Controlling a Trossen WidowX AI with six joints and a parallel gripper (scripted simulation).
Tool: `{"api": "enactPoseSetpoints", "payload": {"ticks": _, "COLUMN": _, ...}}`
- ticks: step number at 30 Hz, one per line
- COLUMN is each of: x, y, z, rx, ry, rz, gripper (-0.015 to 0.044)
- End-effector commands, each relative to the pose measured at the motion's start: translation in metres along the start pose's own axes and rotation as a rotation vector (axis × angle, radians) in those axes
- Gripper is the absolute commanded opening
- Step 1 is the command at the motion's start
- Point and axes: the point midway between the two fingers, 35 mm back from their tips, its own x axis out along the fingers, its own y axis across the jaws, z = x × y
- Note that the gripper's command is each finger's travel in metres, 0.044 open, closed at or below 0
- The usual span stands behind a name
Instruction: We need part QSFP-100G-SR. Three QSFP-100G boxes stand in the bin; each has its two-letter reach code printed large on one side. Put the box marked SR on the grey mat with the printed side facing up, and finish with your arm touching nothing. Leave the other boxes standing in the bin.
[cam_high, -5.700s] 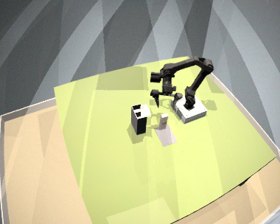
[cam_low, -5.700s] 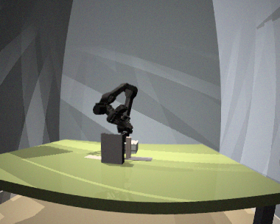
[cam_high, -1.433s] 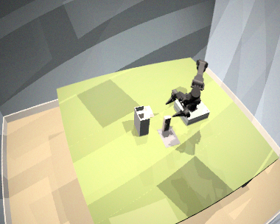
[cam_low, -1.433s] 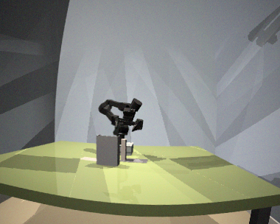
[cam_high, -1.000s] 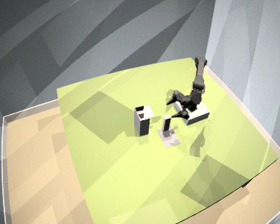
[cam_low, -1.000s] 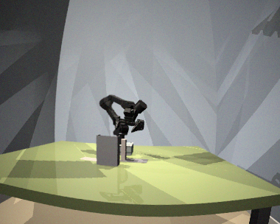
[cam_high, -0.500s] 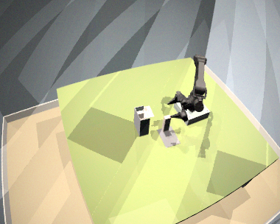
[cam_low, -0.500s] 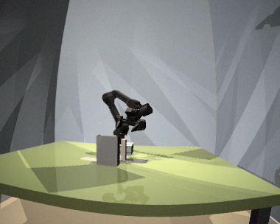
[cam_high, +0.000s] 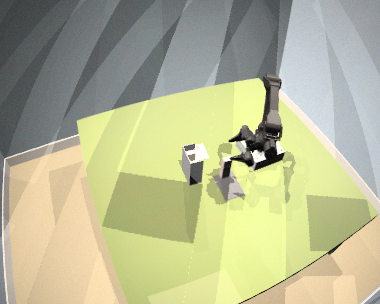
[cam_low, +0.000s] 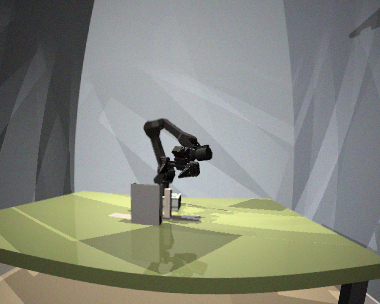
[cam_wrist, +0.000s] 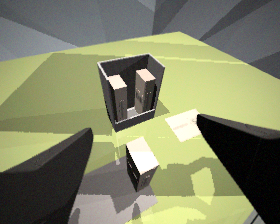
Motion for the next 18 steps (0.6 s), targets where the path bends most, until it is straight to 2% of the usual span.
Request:
{"api": "enactPoseSetpoints", "payload": {"ticks": 1, "x": 0.0001, "y": 0.0009, "z": 0.0005, "rx": 0.022, "ry": 0.008, "rz": -0.031, "gripper": 0.044}}
{"api": "enactPoseSetpoints", "payload": {"ticks": 18, "x": 0.0013, "y": 0.0061, "z": 0.0012, "rx": 0.121, "ry": 0.018, "rz": -0.203, "gripper": 0.044}}
